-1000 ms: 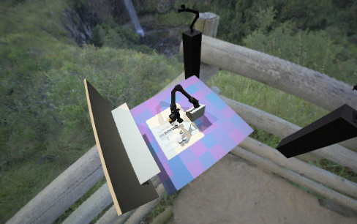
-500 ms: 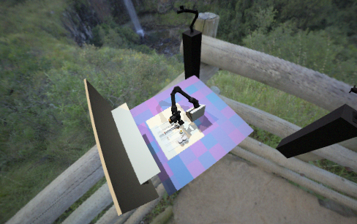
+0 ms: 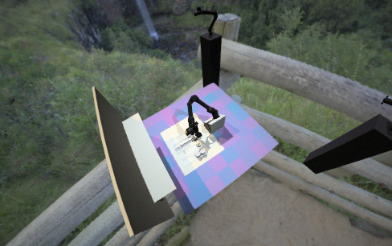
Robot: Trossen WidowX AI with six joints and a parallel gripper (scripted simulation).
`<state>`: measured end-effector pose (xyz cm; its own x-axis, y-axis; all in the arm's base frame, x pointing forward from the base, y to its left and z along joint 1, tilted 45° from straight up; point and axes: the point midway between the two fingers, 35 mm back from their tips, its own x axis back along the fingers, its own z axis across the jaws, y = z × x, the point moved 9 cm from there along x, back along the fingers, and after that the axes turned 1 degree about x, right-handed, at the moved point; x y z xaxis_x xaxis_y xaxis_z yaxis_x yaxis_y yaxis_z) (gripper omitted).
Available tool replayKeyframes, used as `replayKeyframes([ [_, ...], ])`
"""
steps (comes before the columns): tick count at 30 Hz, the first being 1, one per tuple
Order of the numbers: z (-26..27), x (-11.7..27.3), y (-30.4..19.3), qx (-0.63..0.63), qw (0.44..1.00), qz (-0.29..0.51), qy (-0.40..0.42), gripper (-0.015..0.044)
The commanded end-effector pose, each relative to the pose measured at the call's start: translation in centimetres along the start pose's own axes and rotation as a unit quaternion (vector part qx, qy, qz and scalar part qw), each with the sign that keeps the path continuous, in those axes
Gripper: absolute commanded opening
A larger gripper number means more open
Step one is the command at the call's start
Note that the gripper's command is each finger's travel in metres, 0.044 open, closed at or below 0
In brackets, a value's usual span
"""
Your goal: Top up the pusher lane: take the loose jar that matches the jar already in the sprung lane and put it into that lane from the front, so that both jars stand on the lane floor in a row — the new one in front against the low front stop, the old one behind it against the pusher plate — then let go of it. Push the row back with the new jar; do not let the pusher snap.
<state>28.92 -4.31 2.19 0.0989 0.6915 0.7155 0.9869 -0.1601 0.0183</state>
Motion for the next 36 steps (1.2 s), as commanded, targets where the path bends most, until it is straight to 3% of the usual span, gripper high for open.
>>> replayKeyframes([
  [1,0.0,0.0,0.3,0.001,1.000,-0.002,-0.002,0.0000],
  [36,-0.1,0.0,1.8,0.000,1.000,-0.002,-0.002,0.0000],
])
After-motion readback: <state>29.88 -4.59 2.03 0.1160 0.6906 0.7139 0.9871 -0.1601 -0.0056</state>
